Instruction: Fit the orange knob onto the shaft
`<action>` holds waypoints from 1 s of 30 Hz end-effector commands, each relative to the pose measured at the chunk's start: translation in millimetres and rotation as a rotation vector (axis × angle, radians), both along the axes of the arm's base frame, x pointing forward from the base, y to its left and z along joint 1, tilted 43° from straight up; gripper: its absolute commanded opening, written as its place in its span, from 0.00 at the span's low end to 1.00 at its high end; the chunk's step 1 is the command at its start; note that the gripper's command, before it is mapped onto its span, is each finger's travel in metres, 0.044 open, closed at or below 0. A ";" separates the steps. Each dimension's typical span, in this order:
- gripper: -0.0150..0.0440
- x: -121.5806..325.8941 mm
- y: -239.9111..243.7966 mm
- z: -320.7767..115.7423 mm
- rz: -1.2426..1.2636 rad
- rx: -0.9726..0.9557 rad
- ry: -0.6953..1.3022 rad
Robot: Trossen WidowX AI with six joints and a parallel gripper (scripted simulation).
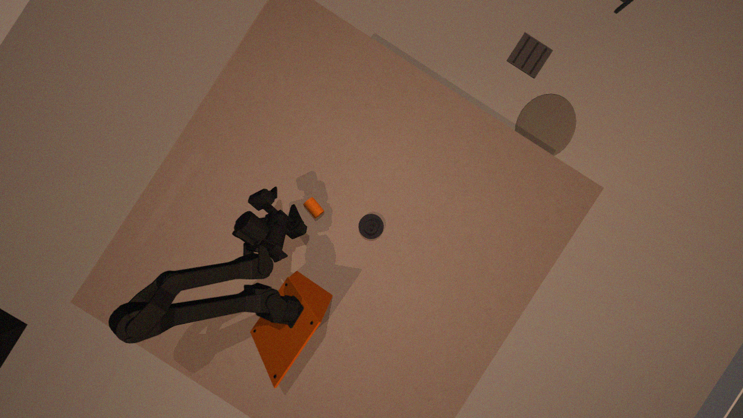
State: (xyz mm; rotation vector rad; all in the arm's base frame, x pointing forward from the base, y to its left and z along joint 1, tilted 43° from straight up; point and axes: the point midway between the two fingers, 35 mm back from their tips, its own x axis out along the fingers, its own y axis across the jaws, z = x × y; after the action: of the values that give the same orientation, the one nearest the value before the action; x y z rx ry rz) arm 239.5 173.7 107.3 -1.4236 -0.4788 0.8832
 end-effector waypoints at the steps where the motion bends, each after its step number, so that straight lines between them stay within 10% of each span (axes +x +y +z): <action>1: 0.98 0.6 -1.1 -0.7 0.003 -0.009 -0.005; 20: 1.00 4.2 -138.1 -0.7 0.194 -0.462 -0.649; 30: 1.00 3.8 -139.4 0.1 0.191 -0.464 -0.658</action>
State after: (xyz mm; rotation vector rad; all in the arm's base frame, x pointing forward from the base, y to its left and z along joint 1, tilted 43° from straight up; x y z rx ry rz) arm 243.7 36.5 104.8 -2.1241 -0.9338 0.7032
